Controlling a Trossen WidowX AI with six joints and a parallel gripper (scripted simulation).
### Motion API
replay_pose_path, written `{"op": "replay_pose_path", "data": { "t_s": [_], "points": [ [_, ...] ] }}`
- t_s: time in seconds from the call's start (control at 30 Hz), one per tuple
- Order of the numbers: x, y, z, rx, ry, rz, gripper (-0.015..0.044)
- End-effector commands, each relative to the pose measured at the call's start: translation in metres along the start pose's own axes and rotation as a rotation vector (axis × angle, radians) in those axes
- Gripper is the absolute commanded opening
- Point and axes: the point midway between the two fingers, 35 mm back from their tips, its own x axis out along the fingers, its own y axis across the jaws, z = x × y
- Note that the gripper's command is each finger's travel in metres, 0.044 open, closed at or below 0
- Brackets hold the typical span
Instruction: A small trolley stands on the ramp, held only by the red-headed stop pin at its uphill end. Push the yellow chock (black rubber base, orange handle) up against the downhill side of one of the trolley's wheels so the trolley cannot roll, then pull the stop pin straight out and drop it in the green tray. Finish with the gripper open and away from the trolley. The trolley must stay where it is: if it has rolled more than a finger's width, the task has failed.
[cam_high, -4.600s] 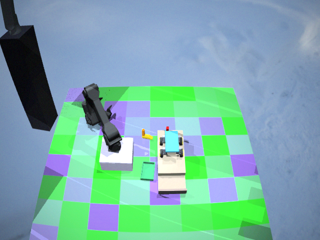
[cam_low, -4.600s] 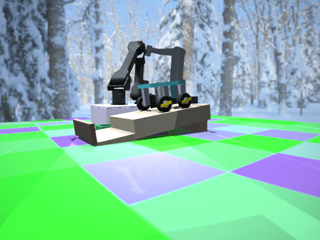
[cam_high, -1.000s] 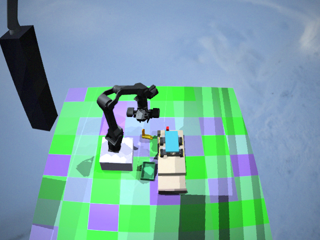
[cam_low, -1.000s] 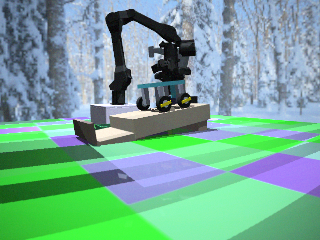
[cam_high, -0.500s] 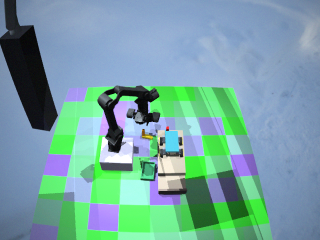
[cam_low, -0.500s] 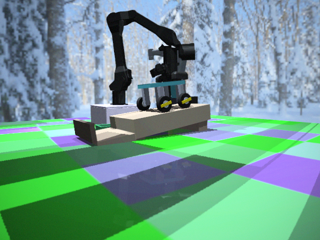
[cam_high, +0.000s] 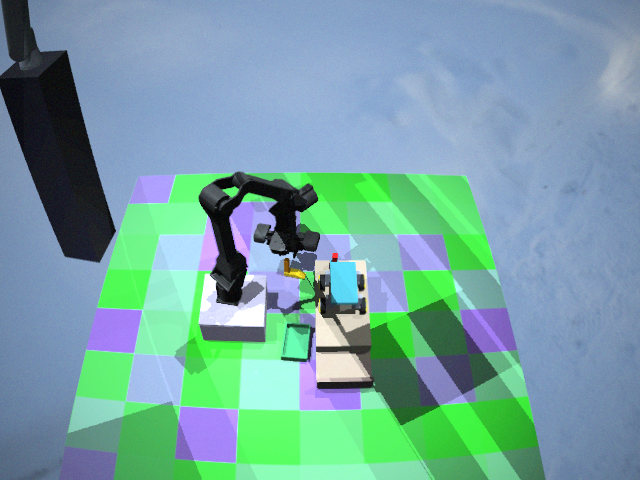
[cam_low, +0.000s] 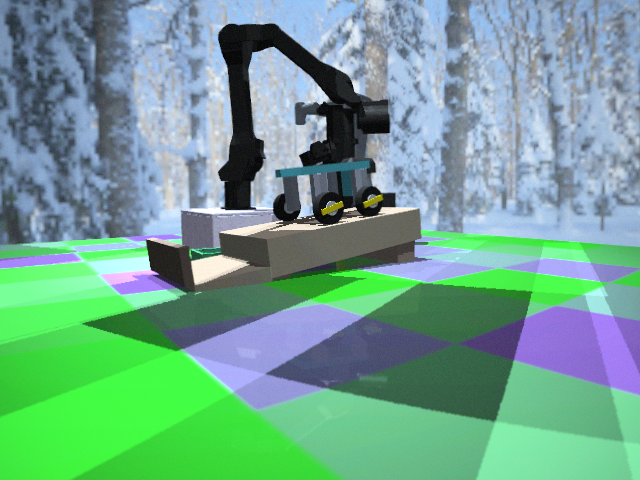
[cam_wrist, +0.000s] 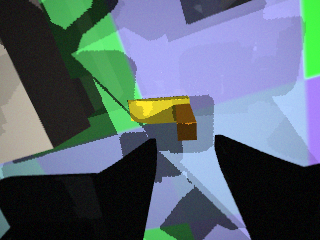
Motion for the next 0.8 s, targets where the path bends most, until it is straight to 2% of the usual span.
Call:
{"op": "replay_pose_path", "data": {
  "t_s": [0.0, 0.77],
  "points": [
    [0.008, -0.002, 0.002, 0.001, -0.007, -0.008, 0.0190],
    [0.035, -0.002, 0.002, 0.001, -0.007, -0.009, 0.0190]
  ]
}}
